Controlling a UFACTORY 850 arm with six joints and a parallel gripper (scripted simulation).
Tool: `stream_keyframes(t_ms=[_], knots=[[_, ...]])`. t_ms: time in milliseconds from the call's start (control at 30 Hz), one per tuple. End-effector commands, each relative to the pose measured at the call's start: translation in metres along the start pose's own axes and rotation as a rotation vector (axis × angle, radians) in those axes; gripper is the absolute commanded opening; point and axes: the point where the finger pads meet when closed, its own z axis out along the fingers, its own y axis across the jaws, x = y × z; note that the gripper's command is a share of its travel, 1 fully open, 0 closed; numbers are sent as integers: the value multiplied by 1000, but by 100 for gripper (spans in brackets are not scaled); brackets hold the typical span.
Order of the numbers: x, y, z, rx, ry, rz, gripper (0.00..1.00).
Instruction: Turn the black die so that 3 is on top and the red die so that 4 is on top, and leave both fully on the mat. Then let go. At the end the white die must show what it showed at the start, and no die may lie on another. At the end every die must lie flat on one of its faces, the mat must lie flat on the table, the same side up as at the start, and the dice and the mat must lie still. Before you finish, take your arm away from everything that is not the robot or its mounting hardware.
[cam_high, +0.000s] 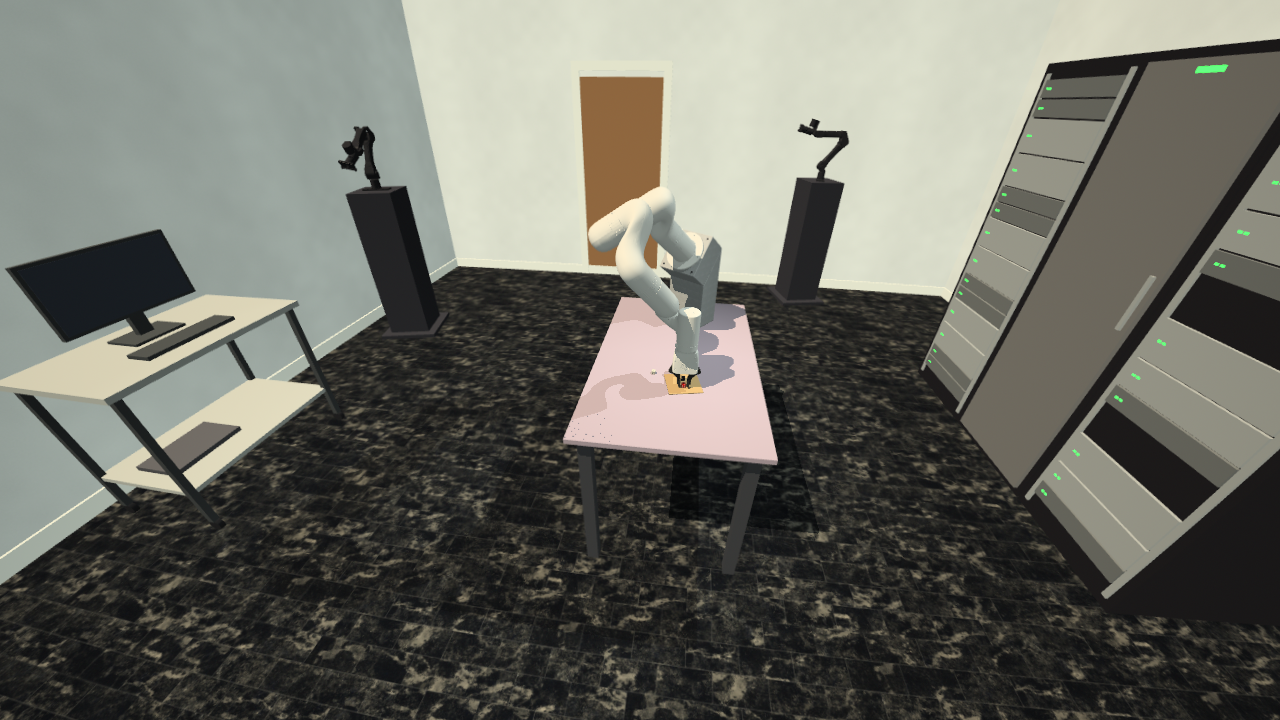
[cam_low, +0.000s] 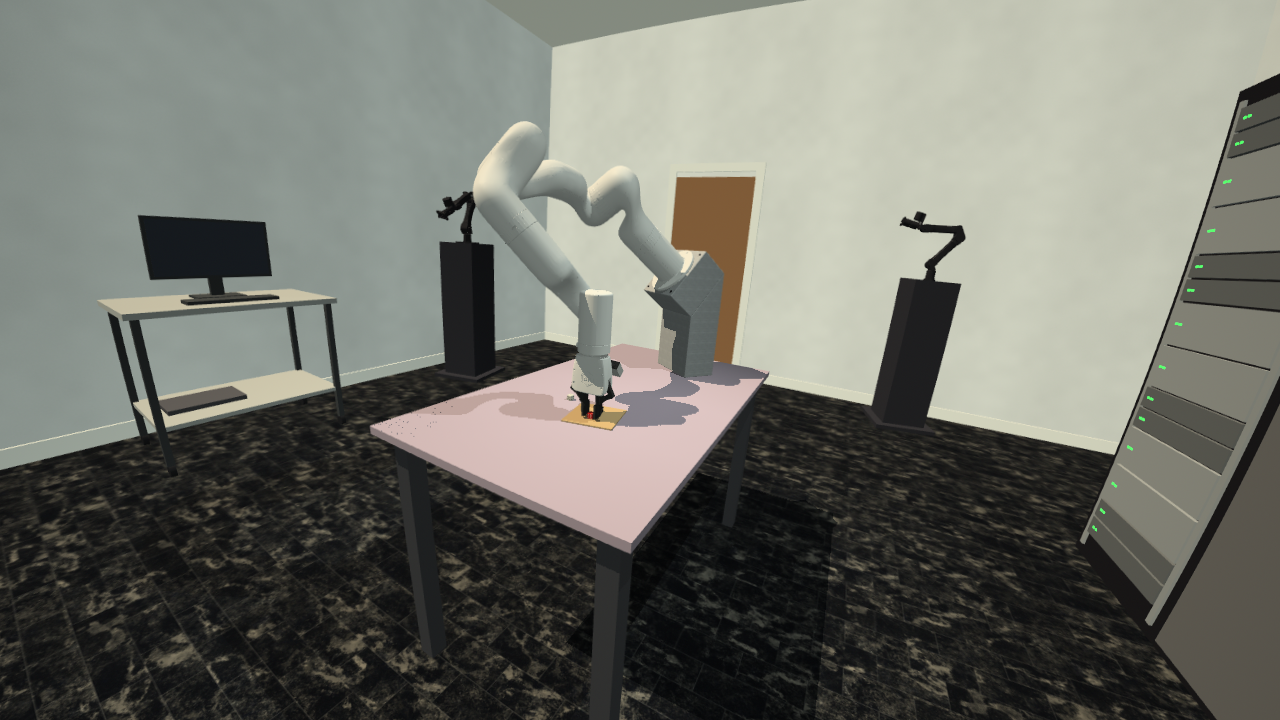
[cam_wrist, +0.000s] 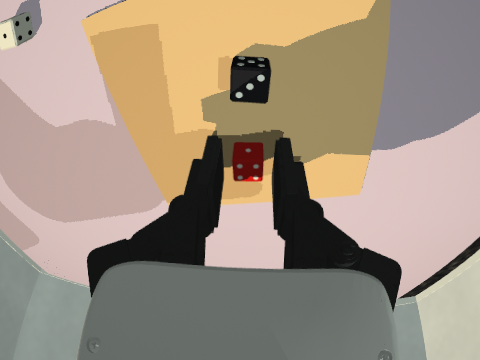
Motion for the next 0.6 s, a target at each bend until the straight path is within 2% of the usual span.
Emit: stream_keyframes(t_ms=[0, 300, 367, 567], knots=[[-1, 0, -9, 0, -1, 0, 31], [-1, 0, -54, 0, -1, 0, 31], [-1, 0, -54, 0, -1, 0, 31], [0, 0, -80, 0, -1, 0, 31]])
